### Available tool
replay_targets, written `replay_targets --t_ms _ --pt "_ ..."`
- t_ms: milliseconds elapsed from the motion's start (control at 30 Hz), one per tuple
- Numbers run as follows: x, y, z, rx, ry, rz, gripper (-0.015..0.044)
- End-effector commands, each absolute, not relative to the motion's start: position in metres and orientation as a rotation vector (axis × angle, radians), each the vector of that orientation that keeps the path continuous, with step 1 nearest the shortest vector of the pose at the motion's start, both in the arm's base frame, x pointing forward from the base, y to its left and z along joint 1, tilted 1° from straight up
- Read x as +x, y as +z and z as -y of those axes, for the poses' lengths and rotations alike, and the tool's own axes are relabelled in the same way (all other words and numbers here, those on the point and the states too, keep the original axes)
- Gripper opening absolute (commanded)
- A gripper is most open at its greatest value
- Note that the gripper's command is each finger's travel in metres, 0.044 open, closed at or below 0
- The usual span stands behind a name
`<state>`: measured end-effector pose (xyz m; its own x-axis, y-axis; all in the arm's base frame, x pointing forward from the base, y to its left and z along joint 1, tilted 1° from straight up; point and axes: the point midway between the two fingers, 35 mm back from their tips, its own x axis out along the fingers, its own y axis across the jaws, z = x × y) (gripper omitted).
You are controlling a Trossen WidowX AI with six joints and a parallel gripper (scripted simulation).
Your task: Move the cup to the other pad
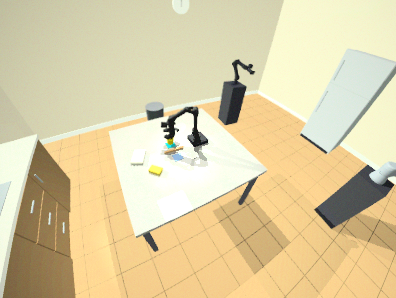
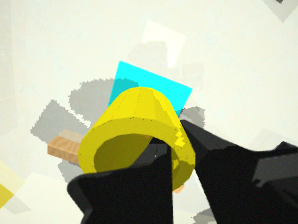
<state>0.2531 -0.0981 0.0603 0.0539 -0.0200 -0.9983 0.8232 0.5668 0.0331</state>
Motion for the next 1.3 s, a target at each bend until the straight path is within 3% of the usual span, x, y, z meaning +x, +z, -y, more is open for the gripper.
replay_targets --t_ms 0,733,933,1267 --pt "0.2518 0.051 0.0975 0.756 -0.739 -1.388 0.0" --pt "0.2524 0.0463 0.0988 0.755 -0.744 -1.381 0.0" --pt "0.2524 0.0463 0.0988 0.755 -0.744 -1.381 0.0147" --pt "0.2526 0.0485 0.0988 0.755 -0.744 -1.382 0.0147"
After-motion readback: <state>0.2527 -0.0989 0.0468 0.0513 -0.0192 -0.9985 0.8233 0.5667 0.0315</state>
